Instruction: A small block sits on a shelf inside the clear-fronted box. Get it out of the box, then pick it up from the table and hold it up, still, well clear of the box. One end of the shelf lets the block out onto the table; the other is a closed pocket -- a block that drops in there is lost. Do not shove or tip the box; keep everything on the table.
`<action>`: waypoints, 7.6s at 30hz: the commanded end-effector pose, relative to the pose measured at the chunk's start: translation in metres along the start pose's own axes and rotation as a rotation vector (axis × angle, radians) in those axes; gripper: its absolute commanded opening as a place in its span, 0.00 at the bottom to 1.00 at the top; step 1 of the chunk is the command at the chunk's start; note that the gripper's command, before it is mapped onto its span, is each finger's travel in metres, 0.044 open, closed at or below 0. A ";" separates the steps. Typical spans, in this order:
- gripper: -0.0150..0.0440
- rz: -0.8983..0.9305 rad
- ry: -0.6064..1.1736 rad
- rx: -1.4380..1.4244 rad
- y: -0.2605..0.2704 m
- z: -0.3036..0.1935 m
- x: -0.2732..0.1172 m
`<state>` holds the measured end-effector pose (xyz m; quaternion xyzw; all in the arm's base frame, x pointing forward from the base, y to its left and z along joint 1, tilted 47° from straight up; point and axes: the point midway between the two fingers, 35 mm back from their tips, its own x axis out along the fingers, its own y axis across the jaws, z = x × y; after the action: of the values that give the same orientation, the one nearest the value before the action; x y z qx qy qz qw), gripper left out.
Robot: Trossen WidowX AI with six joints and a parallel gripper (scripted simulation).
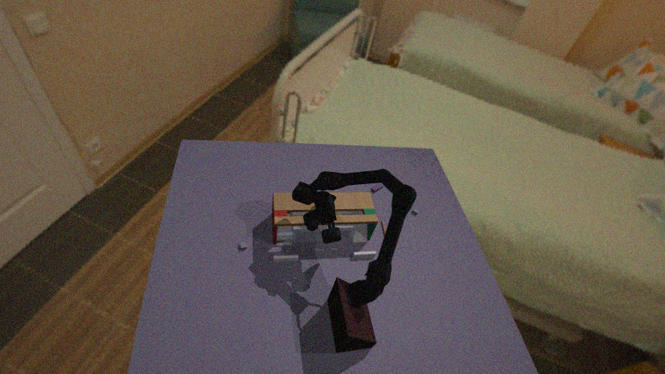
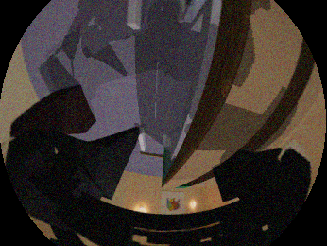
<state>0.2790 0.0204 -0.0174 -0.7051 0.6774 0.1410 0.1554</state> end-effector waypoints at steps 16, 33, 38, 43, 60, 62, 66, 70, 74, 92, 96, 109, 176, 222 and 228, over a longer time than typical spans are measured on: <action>0.93 -0.002 0.000 0.009 -0.002 -0.016 0.006; 0.93 -0.002 0.000 0.009 -0.002 -0.015 0.005; 0.93 -0.002 0.000 0.009 -0.002 -0.019 0.007; 0.93 -0.002 0.000 0.009 -0.002 -0.024 0.009; 0.93 -0.002 0.001 0.008 -0.002 -0.042 0.015; 0.93 -0.002 0.001 0.008 -0.002 -0.044 0.016; 0.93 -0.002 0.001 0.008 -0.002 -0.048 0.017; 0.93 -0.002 0.002 0.008 -0.002 -0.053 0.019; 0.93 -0.002 0.002 0.008 -0.002 -0.057 0.020; 0.93 -0.002 0.003 0.008 -0.002 -0.077 0.027; 0.93 -0.002 0.003 0.008 -0.002 -0.081 0.029; 0.93 -0.002 -0.005 -0.001 -0.003 -0.097 -0.001; 0.74 -0.361 -0.374 0.245 0.043 -0.154 0.006; 0.74 0.818 -0.543 3.507 0.047 -0.130 0.057; 0.74 1.082 -0.472 3.875 0.046 -0.130 0.060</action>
<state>0.2334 -0.0821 0.0814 -0.3258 -0.2049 0.5027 -0.7741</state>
